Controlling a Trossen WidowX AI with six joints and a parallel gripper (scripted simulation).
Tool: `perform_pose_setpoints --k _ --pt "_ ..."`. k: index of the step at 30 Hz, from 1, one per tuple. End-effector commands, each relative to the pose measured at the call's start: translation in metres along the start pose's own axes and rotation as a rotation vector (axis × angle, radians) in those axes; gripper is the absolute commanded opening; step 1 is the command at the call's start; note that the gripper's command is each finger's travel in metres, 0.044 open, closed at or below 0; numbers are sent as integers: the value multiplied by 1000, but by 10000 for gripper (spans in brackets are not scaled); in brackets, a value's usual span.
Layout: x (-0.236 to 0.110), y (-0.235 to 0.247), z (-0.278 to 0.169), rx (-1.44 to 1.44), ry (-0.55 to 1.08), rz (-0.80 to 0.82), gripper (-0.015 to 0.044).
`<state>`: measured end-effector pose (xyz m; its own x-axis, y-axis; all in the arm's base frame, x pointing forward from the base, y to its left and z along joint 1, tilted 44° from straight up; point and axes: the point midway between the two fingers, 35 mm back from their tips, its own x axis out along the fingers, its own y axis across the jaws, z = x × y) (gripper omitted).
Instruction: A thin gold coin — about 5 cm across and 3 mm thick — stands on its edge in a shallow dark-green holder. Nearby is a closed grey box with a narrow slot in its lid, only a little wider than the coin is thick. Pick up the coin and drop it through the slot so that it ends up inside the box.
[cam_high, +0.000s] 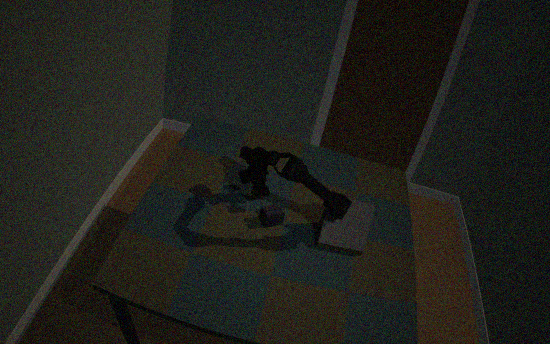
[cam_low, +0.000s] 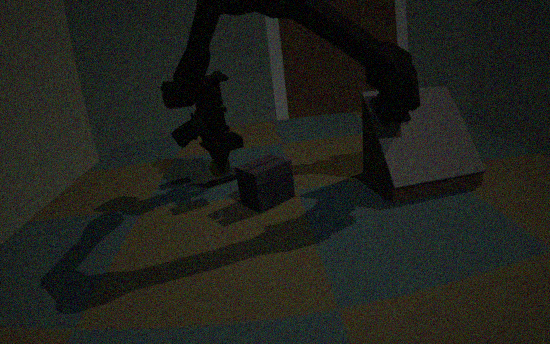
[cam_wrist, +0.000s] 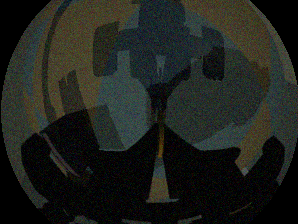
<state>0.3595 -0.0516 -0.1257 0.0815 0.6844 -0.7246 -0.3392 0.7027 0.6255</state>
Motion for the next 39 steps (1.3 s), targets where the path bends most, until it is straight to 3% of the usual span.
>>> perform_pose_setpoints --k 1,29,39 --pt "-10 -2 2 -8 0 -8 0" --pt "-81 0 0 -9 1 -8 0" --pt "-83 1 -2 -191 2 -8 0"
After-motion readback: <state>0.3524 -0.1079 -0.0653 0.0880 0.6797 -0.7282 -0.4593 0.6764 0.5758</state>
